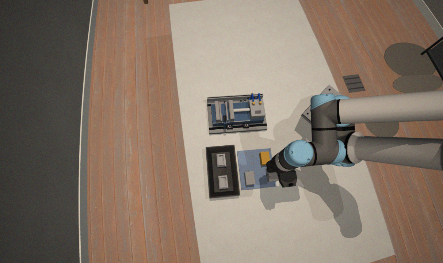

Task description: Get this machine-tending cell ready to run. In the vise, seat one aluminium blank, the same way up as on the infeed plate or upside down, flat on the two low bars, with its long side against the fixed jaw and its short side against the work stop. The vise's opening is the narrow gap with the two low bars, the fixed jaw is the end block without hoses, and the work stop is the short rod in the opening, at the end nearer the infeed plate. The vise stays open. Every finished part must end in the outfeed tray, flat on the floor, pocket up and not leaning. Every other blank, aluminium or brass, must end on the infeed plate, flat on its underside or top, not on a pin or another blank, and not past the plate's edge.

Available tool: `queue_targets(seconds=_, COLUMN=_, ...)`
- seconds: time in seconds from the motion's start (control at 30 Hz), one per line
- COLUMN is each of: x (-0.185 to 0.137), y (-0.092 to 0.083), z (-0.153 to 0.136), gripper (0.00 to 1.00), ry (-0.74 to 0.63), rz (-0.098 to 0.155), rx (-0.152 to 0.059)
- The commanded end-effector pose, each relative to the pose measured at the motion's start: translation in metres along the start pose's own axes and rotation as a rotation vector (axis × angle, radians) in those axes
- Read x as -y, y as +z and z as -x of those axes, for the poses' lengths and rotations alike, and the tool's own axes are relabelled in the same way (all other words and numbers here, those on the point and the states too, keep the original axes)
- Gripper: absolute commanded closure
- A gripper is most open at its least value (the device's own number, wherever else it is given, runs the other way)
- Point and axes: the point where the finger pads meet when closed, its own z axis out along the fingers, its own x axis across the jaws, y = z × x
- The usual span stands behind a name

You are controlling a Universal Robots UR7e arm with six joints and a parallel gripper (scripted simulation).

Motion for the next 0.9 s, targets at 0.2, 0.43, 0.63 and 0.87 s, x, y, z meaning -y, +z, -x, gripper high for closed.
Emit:
queue_targets(seconds=0.2, x=-0.001, y=-0.028, z=0.0, gripper=1.0, ry=-0.001, rz=-0.007, rx=0.003)
queue_targets(seconds=0.43, x=-0.001, y=-0.038, z=0.0, gripper=1.0, ry=-0.001, rz=-0.007, rx=0.003)
queue_targets(seconds=0.63, x=-0.001, y=-0.043, z=0.0, gripper=1.0, ry=-0.001, rz=-0.007, rx=0.003)
queue_targets(seconds=0.87, x=-0.001, y=-0.045, z=0.0, gripper=1.0, ry=-0.001, rz=-0.007, rx=0.003)
